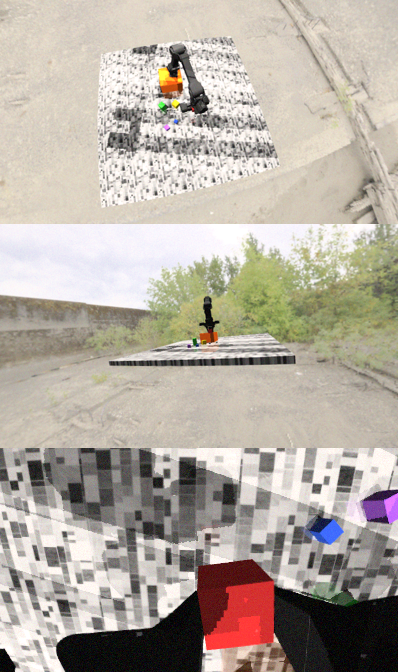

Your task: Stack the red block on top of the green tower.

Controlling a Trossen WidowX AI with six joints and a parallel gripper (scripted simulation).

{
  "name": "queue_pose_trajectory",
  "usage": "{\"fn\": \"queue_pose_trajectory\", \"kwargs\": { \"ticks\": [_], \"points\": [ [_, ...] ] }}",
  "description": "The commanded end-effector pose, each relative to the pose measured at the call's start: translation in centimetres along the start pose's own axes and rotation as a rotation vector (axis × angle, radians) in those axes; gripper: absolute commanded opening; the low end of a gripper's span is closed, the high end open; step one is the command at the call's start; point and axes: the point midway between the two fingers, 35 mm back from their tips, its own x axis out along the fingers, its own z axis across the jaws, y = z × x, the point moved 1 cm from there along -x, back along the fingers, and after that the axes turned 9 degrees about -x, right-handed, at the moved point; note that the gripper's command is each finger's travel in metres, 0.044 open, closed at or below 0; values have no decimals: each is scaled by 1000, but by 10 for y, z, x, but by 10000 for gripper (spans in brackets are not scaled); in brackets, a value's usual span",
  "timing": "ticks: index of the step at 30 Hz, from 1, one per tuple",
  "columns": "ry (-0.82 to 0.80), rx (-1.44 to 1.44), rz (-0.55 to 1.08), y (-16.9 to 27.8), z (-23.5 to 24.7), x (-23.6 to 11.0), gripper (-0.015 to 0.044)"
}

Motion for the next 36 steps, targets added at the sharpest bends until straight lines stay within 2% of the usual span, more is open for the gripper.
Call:
{"fn": "queue_pose_trajectory", "kwargs": {
  "ticks": [1, 19, 36],
  "points": [
    [3, -2, 0, 2, -9, -2, 0],
    [12, -2, 2, 53, -102, -5, 0],
    [19, 8, 7, 122, -162, -5, 0]
  ]
}}
